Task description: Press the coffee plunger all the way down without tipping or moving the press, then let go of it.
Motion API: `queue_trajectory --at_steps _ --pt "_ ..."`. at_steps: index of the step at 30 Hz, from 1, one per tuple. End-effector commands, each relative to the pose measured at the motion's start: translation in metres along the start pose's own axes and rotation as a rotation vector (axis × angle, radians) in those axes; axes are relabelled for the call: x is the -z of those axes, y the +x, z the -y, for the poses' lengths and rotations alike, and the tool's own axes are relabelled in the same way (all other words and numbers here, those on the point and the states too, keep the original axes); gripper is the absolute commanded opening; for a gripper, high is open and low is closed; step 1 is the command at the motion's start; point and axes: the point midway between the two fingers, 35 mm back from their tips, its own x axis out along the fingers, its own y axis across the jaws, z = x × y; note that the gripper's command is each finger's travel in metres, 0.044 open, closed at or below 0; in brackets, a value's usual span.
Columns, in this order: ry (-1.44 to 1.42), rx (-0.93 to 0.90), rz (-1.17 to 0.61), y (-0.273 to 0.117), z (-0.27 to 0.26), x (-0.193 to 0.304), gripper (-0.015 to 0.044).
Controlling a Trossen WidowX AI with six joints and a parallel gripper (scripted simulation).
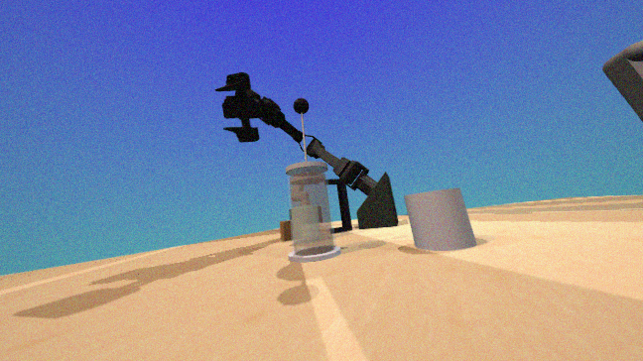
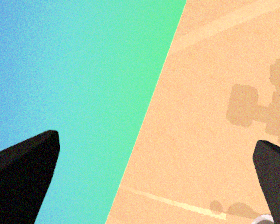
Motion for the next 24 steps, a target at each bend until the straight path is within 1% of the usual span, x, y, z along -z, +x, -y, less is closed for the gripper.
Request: queue_trajectory --at_steps 1,4,7,13,15,18,24 --pt "-0.240 0.038 -0.049 0.013 -0.016 0.059 0.0440" --pt "-0.468 0.067 -0.057 0.017 -0.027 0.101 0.0440" --pt "-0.724 0.090 -0.049 0.013 -0.037 0.145 0.0440" --pt "-1.227 0.128 0.034 -0.019 -0.046 0.222 0.0440" --pt "-1.283 0.132 0.049 -0.025 -0.047 0.229 0.0440" --pt "-1.282 0.133 0.048 -0.020 -0.039 0.231 0.0440" --pt "-1.278 0.139 0.055 0.000 0.002 0.238 0.0440"
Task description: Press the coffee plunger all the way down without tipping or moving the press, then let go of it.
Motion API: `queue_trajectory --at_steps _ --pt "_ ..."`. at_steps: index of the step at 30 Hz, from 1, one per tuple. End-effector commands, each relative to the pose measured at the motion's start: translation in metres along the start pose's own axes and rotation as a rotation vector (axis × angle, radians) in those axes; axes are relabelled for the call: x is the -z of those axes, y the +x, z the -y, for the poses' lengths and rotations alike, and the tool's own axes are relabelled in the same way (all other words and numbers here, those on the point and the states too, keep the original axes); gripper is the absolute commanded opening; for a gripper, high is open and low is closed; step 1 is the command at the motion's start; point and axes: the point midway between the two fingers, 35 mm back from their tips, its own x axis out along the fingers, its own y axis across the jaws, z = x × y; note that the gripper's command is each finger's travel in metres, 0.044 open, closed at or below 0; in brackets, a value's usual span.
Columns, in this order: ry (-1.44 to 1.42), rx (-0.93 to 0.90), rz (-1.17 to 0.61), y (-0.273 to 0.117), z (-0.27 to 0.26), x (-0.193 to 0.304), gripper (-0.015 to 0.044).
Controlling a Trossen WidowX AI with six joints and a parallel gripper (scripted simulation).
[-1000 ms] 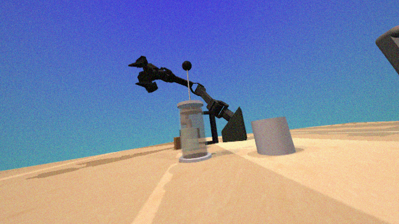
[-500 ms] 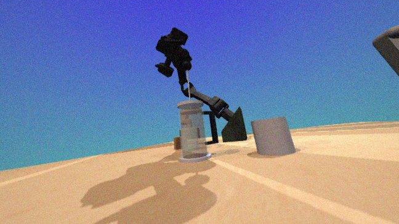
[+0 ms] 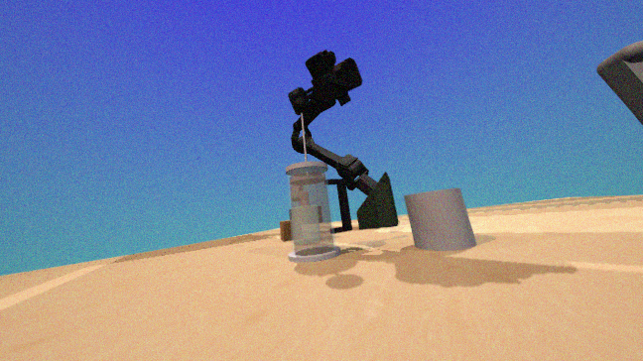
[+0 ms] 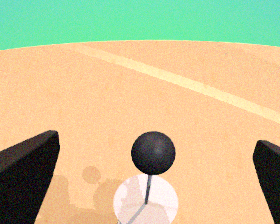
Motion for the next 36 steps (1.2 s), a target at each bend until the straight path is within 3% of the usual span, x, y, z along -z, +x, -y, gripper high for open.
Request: queue_trajectory --at_steps 1,34,36 --pt "-0.023 0.008 -0.003 0.011 0.002 0.028 0.0440" --pt "-0.023 0.009 0.000 0.052 0.002 0.028 0.0440" --pt "-0.023 0.009 0.000 0.052 0.002 0.028 0.0387"
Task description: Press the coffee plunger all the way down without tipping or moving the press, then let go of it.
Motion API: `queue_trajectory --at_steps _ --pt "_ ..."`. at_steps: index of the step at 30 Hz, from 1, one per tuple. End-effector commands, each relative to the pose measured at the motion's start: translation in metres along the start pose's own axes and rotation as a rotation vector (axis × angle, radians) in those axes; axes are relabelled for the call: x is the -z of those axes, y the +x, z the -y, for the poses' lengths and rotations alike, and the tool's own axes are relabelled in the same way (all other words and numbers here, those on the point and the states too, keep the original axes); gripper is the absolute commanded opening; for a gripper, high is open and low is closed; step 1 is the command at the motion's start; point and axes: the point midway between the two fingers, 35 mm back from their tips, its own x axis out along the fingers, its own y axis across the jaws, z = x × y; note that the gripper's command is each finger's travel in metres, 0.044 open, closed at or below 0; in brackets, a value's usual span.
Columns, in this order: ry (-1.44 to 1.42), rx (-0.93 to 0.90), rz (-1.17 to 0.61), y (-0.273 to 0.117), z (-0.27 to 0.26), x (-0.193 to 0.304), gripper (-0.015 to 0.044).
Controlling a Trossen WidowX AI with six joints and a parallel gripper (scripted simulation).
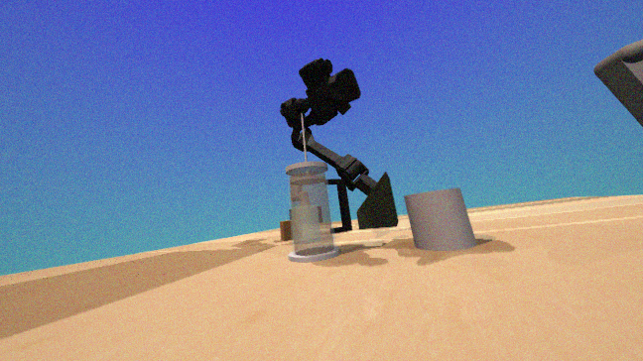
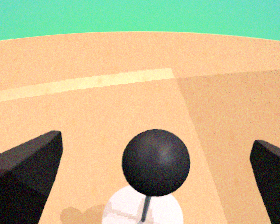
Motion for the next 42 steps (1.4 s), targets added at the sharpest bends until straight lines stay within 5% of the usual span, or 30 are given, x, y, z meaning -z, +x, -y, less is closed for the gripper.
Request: queue_trajectory --at_steps 1,10,42 --pt "-0.012 -0.004 -0.002 0.002 -0.002 0.002 0.0361" --pt "-0.012 -0.004 -0.002 0.002 -0.002 0.002 0.0125" --pt "-0.010 -0.007 -0.007 0.023 -0.005 0.028 0.0120"
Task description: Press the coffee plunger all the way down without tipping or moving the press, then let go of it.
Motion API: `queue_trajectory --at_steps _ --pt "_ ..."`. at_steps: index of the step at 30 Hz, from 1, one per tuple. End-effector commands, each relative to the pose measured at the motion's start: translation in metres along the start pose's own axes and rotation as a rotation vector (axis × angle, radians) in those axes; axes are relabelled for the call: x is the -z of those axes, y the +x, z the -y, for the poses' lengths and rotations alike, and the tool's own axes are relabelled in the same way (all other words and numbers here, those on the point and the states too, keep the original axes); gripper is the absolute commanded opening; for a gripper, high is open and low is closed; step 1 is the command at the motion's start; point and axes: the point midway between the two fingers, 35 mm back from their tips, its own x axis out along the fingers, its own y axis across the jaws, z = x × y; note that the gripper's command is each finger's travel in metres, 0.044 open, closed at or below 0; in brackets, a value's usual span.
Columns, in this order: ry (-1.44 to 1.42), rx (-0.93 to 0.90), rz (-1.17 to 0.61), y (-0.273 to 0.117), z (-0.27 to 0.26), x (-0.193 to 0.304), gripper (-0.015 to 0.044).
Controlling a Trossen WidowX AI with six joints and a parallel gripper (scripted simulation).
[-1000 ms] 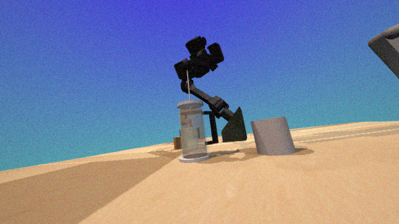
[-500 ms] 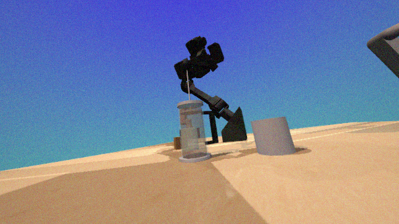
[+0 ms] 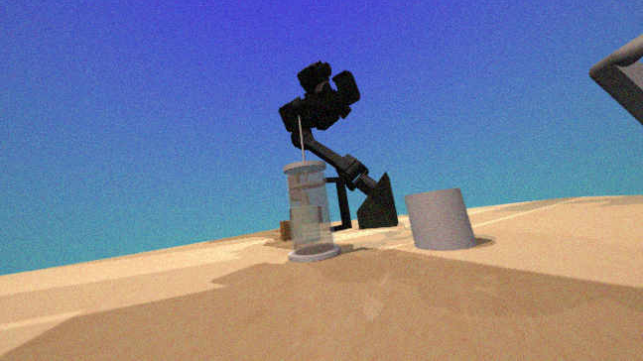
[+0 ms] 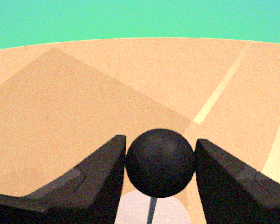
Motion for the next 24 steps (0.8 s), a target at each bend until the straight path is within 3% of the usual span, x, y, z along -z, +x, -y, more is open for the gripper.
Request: queue_trajectory --at_steps 1,24 --pt "-0.028 0.000 -0.039 0.009 -0.003 0.022 0.0120" --pt "-0.029 0.001 -0.037 0.031 -0.002 0.053 0.0120"
